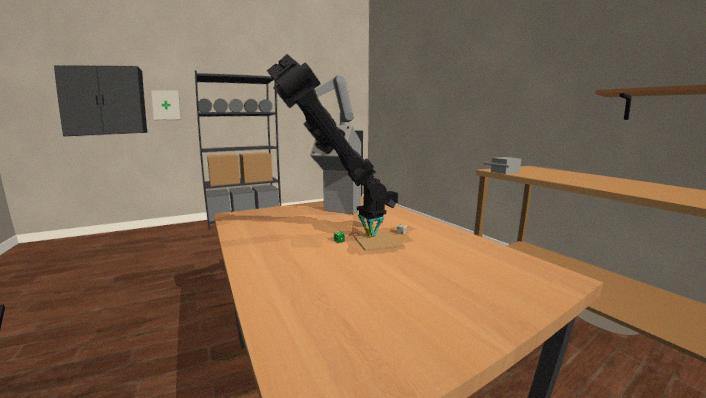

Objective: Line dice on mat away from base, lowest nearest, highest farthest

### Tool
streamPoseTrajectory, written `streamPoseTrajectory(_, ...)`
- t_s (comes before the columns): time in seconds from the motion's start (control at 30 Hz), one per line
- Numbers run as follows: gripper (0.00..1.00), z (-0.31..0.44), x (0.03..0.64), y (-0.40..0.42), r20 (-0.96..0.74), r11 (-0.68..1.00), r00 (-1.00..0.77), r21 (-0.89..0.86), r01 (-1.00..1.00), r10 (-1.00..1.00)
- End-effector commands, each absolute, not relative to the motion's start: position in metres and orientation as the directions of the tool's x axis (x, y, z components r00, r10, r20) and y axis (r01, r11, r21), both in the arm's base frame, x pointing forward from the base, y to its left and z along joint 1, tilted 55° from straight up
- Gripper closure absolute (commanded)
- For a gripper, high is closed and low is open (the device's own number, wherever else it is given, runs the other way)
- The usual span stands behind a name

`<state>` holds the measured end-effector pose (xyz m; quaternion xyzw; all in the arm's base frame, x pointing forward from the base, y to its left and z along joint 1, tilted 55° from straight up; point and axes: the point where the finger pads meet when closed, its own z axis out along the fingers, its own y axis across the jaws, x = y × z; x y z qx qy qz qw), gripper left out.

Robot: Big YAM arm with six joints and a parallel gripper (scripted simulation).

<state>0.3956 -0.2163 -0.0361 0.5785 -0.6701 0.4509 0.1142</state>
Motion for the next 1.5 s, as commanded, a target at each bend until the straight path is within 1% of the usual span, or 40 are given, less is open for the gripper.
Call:
streamPoseTrajectory(0.0,0.74,-0.0393,0.3916,-0.2119,0.679,-0.09,-0.284,-0.459,-0.884,-0.677)
streamPoseTrajectory(1.47,0.74,-0.0425,0.388,-0.2112,0.68,-0.088,-0.28,-0.453,-0.887,-0.678)
